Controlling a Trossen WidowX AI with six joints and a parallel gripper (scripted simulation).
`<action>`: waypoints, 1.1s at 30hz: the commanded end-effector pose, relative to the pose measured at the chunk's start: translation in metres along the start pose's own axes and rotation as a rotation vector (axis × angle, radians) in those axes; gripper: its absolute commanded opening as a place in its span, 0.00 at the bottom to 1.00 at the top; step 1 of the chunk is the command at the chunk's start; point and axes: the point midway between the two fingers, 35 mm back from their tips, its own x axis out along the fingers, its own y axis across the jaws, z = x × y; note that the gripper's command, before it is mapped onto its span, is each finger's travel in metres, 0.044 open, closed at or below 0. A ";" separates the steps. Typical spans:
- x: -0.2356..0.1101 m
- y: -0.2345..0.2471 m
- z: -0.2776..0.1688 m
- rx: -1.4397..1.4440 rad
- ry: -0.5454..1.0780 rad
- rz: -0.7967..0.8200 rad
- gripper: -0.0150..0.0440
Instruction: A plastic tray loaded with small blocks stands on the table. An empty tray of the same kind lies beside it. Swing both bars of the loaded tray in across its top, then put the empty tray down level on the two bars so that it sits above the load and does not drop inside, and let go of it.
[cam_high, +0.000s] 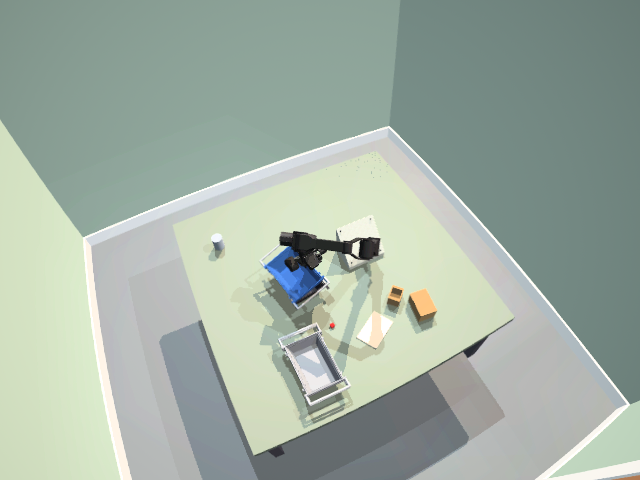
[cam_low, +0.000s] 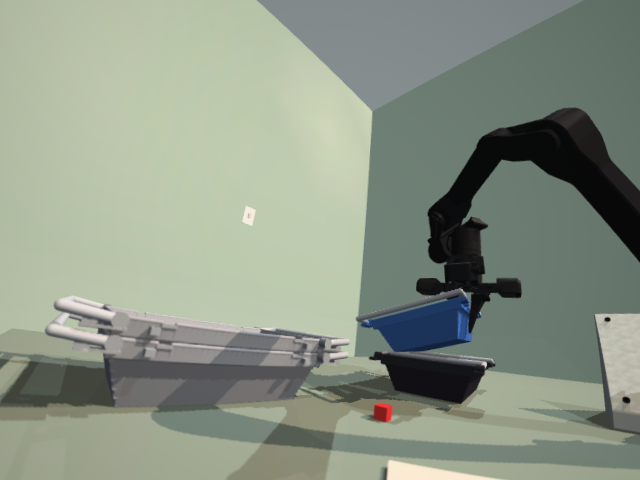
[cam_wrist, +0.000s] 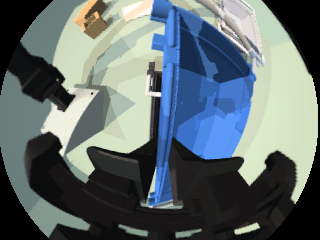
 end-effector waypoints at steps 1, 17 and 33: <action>0.004 0.006 -0.001 0.014 0.002 0.023 0.25; 0.008 0.007 -0.003 0.011 0.002 0.018 0.25; 0.010 0.010 -0.004 0.014 0.002 0.023 0.25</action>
